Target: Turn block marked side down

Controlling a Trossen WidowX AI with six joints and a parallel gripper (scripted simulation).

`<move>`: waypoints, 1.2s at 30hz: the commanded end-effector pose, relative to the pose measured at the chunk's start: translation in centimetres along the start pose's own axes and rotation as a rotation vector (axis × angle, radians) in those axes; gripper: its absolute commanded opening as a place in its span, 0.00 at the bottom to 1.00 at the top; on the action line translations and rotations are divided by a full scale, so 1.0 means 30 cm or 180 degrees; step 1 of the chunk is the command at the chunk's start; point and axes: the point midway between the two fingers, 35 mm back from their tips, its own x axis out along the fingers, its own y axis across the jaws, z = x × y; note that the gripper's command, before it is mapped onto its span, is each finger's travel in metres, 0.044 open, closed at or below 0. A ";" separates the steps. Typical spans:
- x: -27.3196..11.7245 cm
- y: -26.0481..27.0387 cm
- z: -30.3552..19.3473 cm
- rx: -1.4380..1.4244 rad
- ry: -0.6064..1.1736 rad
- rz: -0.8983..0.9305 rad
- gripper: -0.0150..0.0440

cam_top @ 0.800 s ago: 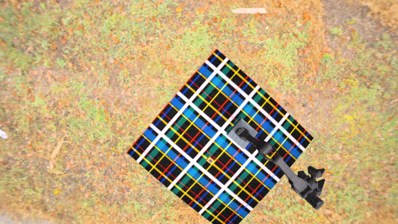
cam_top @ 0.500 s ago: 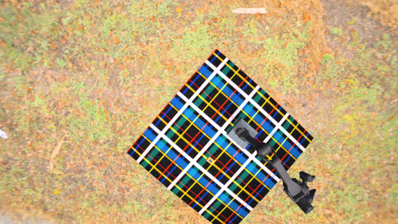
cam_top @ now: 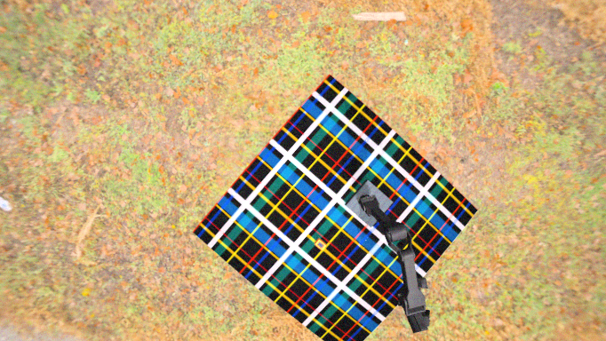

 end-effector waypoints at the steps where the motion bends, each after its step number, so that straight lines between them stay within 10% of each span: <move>1: -0.100 0.050 0.220 -0.0313 -0.0526 0.0186 1.00; 20: -0.659 -0.113 0.958 -0.1648 -0.2480 -0.0882 1.00; 36: -1.061 -0.505 1.210 -0.2152 -0.2365 -0.2767 1.00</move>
